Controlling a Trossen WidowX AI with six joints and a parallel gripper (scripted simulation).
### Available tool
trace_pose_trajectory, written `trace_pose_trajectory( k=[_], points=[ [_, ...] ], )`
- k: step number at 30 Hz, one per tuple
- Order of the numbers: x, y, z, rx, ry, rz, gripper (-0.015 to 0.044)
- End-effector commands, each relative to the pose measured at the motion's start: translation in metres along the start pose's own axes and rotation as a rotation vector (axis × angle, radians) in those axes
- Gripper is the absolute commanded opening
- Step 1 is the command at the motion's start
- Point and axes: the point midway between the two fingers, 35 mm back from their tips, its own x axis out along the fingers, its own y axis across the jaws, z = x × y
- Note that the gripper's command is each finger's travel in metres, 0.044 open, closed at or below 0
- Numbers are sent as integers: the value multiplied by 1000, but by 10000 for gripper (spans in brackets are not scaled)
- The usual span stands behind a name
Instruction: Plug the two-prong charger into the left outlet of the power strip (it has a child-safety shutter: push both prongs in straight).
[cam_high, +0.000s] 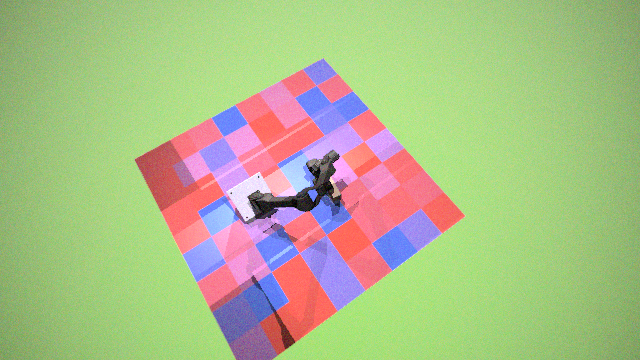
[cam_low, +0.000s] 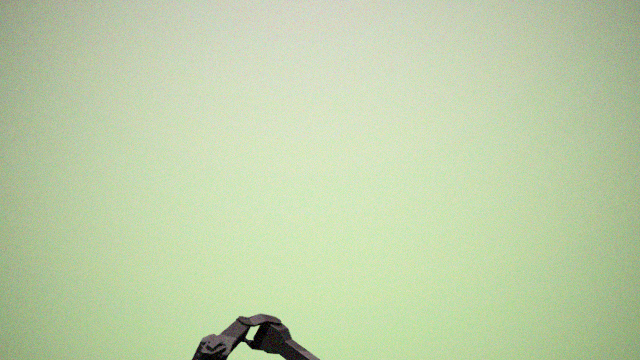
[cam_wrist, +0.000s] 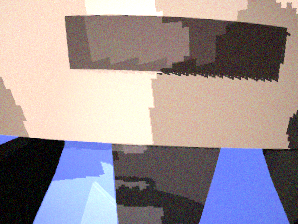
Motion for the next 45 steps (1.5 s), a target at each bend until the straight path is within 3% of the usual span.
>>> trace_pose_trajectory(
  k=[1,45],
  points=[
    [0,0,-1,1,-2,-2,440],
    [2,1,-15,14,-22,-1,440]
  ],
)
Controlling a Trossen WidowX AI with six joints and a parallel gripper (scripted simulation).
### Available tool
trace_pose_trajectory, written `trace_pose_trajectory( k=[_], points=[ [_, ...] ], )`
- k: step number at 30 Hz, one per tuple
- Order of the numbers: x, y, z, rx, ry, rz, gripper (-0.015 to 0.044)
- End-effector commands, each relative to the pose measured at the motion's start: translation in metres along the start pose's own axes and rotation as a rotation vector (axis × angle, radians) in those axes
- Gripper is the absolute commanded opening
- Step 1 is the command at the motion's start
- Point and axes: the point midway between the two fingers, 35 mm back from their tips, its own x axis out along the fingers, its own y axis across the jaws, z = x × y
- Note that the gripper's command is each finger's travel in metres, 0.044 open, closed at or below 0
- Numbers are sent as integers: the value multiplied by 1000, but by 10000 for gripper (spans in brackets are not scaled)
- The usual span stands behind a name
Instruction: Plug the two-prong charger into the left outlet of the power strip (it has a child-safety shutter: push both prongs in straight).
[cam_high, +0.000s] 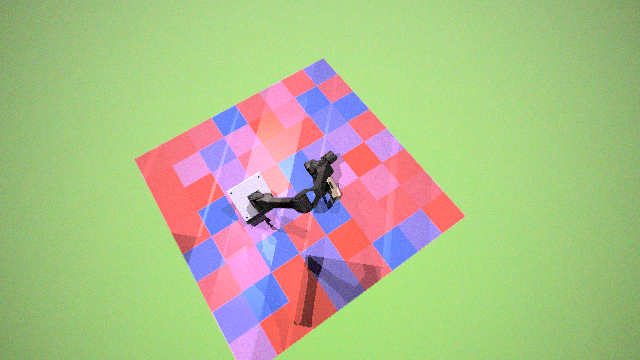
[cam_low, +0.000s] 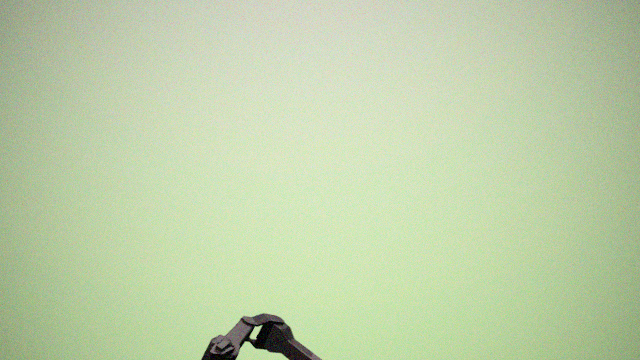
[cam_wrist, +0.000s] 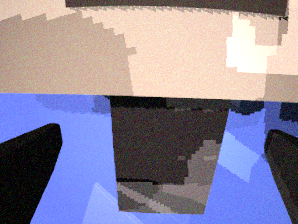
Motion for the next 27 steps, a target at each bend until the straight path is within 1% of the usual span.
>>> trace_pose_trajectory(
  k=[1,27],
  points=[
    [1,0,-4,2,1,-5,440],
    [2,0,-32,0,2,-5,440]
  ],
)
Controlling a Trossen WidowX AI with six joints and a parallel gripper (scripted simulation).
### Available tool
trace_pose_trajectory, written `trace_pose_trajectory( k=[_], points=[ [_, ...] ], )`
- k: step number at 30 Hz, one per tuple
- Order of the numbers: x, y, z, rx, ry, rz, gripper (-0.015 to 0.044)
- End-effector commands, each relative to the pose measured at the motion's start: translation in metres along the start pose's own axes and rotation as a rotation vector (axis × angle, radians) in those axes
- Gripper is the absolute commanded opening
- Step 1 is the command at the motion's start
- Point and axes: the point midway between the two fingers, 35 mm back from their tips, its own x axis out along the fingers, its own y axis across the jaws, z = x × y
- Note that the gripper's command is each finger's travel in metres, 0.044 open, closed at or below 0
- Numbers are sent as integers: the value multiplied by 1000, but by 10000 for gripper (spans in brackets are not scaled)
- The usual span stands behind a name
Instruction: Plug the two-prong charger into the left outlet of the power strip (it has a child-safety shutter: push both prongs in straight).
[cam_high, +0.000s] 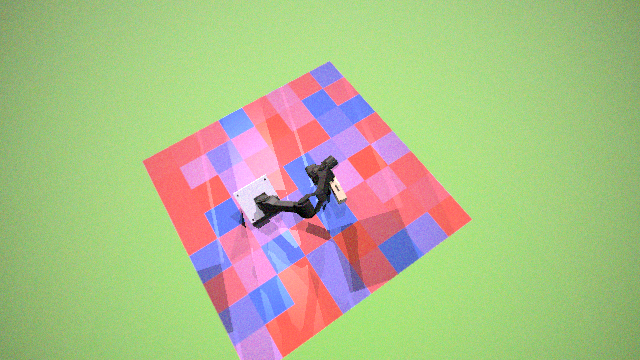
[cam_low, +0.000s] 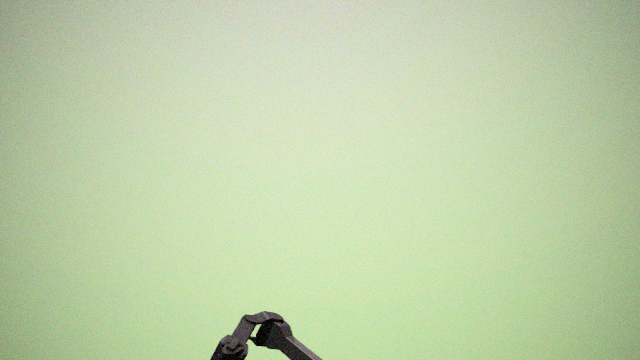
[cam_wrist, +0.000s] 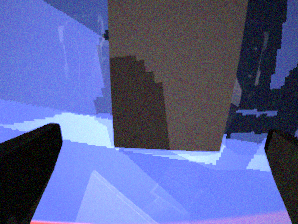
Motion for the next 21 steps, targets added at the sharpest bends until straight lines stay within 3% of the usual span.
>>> trace_pose_trajectory(
  k=[1,21],
  points=[
    [0,0,-5,5,0,-3,440],
    [2,0,-28,4,1,-3,440]
  ],
)
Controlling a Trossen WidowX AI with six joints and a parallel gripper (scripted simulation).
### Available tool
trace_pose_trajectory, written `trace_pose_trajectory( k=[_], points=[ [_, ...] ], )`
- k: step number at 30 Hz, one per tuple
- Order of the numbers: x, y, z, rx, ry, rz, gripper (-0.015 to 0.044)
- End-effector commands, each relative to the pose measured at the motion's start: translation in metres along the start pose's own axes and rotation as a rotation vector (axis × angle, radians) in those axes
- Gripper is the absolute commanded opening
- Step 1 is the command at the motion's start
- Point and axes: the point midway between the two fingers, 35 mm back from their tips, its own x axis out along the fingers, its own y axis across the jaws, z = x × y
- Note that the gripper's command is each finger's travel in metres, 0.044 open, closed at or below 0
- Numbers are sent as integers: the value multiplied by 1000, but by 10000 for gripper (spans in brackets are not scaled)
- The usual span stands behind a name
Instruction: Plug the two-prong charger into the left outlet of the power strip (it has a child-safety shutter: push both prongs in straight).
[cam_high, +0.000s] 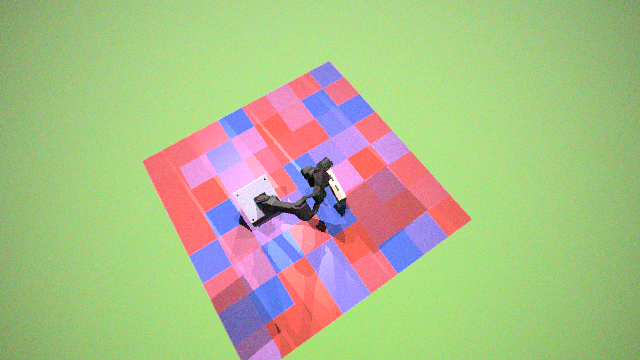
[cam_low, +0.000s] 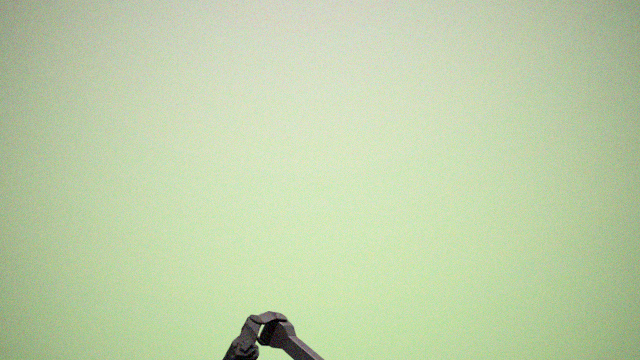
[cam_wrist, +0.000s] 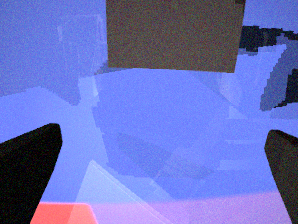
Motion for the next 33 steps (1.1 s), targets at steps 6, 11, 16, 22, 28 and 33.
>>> trace_pose_trajectory(
  k=[6,11,16,22,28,33],
  points=[
    [-22,3,7,27,-198,-17,440],
    [-71,3,11,116,-558,-32,440],
    [-77,2,10,132,-602,-31,440],
    [-77,2,10,132,-602,-31,440],
    [-77,2,10,132,-602,-31,440],
    [-77,2,10,132,-602,-31,440]
  ],
)
